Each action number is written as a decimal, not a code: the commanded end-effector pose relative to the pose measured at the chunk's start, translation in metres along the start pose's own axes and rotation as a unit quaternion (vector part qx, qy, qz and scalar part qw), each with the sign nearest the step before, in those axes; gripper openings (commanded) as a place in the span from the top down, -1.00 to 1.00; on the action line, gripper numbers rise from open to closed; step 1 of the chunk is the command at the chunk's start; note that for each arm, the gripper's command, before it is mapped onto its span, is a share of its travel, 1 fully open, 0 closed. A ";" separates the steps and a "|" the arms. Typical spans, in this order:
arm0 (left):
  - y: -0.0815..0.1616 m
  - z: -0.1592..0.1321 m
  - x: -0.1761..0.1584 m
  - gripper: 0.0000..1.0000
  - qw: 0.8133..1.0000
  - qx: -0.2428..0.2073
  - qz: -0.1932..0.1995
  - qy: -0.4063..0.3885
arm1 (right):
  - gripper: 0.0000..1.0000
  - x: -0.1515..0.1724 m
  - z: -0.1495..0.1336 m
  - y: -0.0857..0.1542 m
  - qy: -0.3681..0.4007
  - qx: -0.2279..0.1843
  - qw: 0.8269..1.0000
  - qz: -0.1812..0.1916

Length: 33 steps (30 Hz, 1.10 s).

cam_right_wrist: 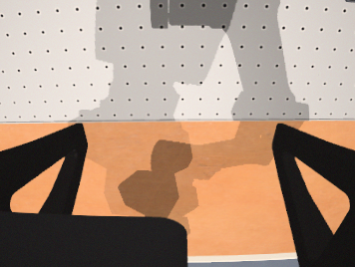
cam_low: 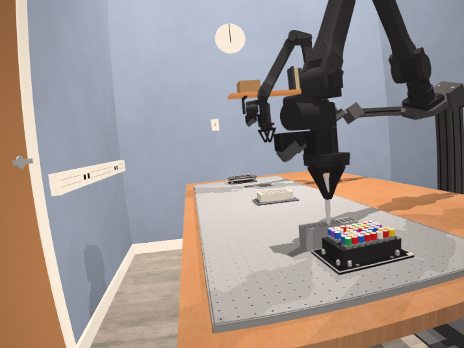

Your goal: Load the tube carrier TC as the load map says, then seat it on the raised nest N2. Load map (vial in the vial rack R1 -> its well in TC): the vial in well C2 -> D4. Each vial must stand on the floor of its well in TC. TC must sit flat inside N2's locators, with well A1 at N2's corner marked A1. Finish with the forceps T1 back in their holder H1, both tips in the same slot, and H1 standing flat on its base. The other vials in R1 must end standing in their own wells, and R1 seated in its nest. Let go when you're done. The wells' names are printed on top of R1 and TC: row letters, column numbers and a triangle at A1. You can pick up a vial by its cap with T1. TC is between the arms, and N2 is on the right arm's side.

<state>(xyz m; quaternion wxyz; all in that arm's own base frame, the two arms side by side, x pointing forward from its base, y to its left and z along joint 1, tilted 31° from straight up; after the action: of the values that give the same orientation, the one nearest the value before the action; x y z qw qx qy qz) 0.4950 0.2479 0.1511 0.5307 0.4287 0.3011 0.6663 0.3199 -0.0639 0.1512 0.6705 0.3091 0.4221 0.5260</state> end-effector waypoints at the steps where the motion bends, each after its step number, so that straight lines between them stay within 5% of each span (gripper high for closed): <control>1: 0.011 0.001 0.003 0.85 1.000 -0.004 0.002 -0.002 | -1.00 -0.002 0.010 0.005 0.005 -0.012 1.000 -0.001; 14: 0.023 0.006 0.005 0.85 1.000 -0.011 0.005 -0.001 | -1.00 -0.002 0.010 0.005 0.005 -0.012 1.000 -0.001; 15: 0.003 -0.001 0.000 0.85 1.000 0.005 -0.003 -0.002 | -1.00 -0.002 0.010 0.005 0.005 -0.012 1.000 -0.001; 17: 0.003 -0.005 -0.002 0.85 1.000 0.012 -0.006 -0.002 | -1.00 -0.002 0.010 0.005 0.005 -0.012 1.000 -0.001; 22: 0.028 0.006 0.004 0.85 1.000 -0.009 0.004 -0.001 | -1.00 -0.002 0.010 0.005 0.005 -0.012 1.000 -0.001; 26: 0.016 -0.003 -0.001 0.85 1.000 0.006 -0.003 -0.002 | -1.00 -0.002 0.010 0.005 0.005 -0.012 1.000 -0.001; 33: 0.033 0.012 0.006 0.85 1.000 -0.015 0.007 -0.001 | -1.00 -0.002 0.010 0.005 0.005 -0.012 1.000 -0.001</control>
<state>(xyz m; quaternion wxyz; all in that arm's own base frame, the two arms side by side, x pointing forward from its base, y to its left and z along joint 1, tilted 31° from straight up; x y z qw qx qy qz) 0.4852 0.2431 0.1662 0.5305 0.4292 0.3024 0.6655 0.3199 -0.0639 0.1512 0.6705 0.3091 0.4221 0.5260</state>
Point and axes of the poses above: on each arm, the point where the finger pads meet when closed, its own y axis back along the fingers, its own x axis across the jaws, z = x × y, the point moved 6 cm from there along y, back along the fingers, and after that the axes turned 1 degree about -y, right-handed, at the moved point
